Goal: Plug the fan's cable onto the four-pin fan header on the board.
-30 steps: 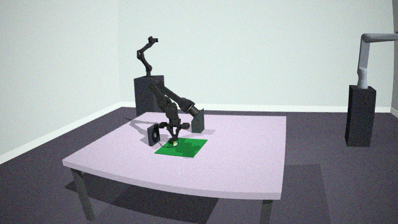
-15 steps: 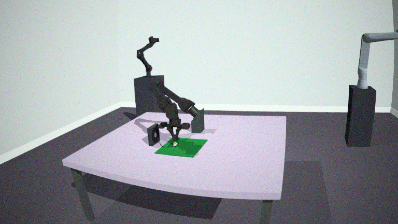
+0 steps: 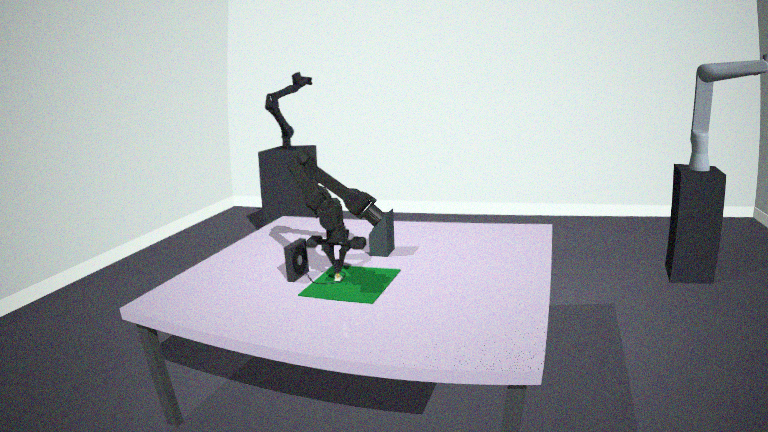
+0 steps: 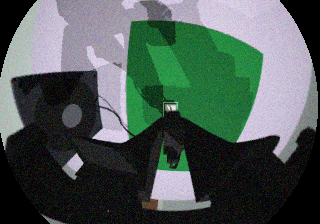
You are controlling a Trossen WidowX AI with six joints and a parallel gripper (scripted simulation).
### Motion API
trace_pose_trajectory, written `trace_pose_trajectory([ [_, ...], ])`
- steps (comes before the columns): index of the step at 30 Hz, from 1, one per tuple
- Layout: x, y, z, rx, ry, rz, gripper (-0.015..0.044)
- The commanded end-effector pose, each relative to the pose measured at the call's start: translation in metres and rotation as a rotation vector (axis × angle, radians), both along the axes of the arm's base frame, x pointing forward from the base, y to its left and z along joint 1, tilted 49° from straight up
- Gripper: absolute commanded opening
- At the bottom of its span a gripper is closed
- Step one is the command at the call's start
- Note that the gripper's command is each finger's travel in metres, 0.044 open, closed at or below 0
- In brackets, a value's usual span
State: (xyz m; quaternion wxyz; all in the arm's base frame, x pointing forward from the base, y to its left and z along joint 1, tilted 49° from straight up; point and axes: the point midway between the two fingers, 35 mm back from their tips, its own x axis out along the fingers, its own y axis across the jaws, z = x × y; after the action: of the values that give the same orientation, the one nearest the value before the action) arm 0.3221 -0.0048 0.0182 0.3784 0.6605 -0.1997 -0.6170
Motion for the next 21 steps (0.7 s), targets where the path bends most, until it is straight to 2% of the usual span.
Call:
trace_pose_trajectory([
  [1, -0.0002, -0.0005, 0.0007, -0.003, -0.003, 0.0, 0.0],
  [21, 0.0001, -0.0027, -0.0013, -0.003, -0.003, 0.0, 0.0],
])
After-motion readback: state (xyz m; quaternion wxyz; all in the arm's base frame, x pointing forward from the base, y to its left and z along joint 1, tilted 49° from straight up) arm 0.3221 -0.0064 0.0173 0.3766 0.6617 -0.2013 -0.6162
